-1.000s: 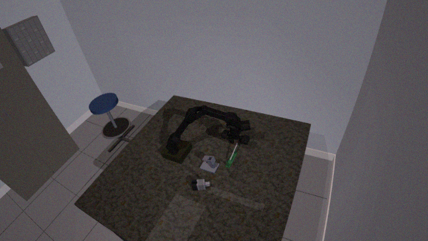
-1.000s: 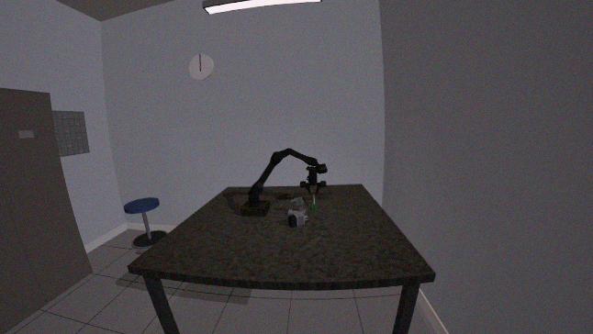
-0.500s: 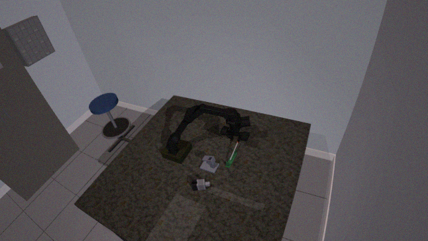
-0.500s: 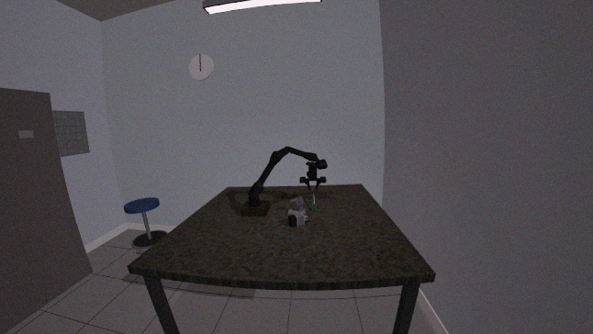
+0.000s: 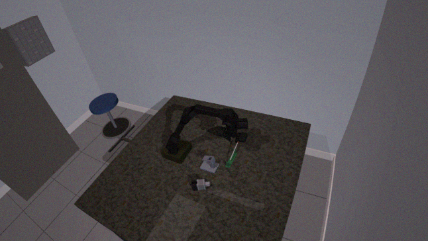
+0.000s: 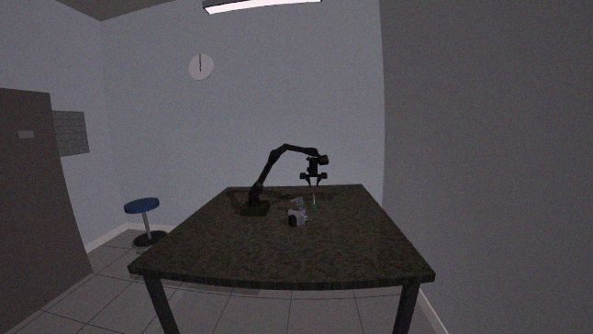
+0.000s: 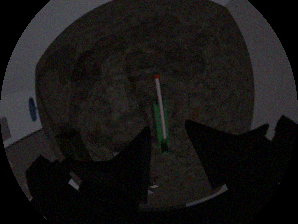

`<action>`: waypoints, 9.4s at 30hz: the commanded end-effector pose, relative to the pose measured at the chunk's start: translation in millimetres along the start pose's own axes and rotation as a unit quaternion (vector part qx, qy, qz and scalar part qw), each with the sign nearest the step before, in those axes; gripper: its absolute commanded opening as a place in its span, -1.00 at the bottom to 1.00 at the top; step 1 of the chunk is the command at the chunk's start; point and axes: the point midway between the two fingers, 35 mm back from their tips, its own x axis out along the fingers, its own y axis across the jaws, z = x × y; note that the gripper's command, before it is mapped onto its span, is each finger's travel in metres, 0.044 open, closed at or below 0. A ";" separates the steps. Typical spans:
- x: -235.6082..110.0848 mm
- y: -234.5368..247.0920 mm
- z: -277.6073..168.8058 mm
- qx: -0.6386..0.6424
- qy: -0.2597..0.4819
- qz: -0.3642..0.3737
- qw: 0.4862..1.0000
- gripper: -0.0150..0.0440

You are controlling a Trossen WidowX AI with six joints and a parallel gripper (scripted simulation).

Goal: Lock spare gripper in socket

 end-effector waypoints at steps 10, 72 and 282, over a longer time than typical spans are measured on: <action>1.2 -1.7 -14.0 -0.008 -0.010 -0.006 1.000 0.12; 109.2 -1.7 -30.8 -0.008 -0.010 -0.006 1.000 -0.15; 38.1 5.3 -81.0 0.009 -0.003 0.003 1.000 1.00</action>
